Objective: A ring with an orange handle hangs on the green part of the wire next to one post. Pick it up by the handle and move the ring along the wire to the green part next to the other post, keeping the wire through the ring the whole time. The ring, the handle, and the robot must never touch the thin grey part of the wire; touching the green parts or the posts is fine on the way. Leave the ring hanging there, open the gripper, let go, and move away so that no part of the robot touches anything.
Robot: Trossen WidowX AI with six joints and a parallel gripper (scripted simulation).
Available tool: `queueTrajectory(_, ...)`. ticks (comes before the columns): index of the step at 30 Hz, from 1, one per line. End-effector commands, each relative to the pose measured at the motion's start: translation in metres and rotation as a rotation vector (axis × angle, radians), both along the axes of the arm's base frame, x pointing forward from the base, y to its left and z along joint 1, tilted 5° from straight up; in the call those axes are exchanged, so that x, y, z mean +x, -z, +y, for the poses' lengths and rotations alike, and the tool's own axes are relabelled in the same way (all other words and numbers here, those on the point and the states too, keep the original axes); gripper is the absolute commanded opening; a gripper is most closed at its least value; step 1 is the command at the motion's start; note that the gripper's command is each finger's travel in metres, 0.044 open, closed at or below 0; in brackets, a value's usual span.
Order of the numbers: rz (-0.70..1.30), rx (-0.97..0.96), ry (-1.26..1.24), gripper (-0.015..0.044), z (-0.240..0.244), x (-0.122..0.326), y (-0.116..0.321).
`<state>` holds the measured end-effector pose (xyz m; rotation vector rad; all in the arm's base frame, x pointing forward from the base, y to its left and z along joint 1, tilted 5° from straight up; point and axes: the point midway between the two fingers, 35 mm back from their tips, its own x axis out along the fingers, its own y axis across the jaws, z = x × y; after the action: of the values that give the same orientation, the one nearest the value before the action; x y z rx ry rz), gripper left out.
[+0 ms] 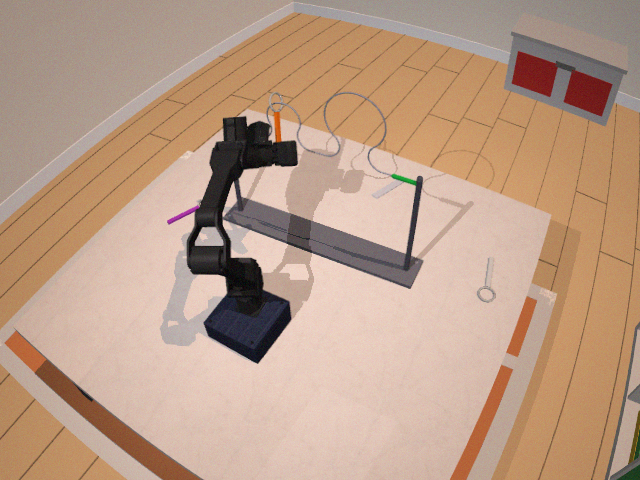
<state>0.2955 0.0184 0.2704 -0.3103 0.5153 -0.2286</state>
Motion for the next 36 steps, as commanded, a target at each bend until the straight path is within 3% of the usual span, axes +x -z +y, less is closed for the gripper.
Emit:
queueTrajectory(1, 0.005, -0.073, 0.002, -0.0150, -0.006, -0.001, 0.000)
queueTrajectory(36, 0.031, -0.780, -0.021, -0.0150, -0.042, -0.001, -0.032)
